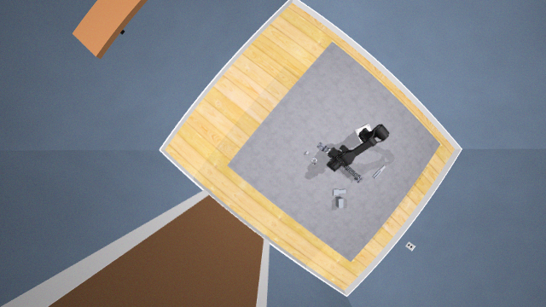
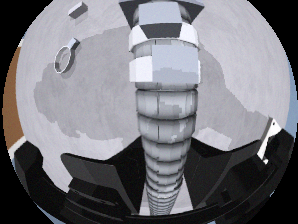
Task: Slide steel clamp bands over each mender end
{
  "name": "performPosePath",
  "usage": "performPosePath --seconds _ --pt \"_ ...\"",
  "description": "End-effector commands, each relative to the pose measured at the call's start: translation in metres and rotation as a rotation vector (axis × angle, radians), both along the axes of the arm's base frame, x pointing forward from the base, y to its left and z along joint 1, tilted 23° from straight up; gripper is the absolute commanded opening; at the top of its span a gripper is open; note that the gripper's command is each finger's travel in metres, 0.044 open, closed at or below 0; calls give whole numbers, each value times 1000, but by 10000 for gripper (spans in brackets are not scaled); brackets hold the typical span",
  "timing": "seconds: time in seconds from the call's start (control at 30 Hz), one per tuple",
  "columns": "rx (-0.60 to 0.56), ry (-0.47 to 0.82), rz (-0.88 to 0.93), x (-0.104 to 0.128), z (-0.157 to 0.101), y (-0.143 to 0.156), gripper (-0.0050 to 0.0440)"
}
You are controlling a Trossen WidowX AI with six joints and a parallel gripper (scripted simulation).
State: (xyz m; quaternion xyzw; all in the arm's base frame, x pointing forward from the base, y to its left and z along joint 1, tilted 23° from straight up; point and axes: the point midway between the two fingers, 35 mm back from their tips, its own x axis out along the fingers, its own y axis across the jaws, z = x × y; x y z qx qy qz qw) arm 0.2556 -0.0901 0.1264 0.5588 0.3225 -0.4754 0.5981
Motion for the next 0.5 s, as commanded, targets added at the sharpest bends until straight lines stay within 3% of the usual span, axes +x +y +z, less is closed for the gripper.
performPosePath --seconds 0.0,0.17,0.23,0.47 --pt "2 0 3 0 -1 0 96" --pt "2 0 3 0 -1 0 216" --pt "2 0 3 0 -1 0 216" --pt "2 0 3 0 -1 0 384"
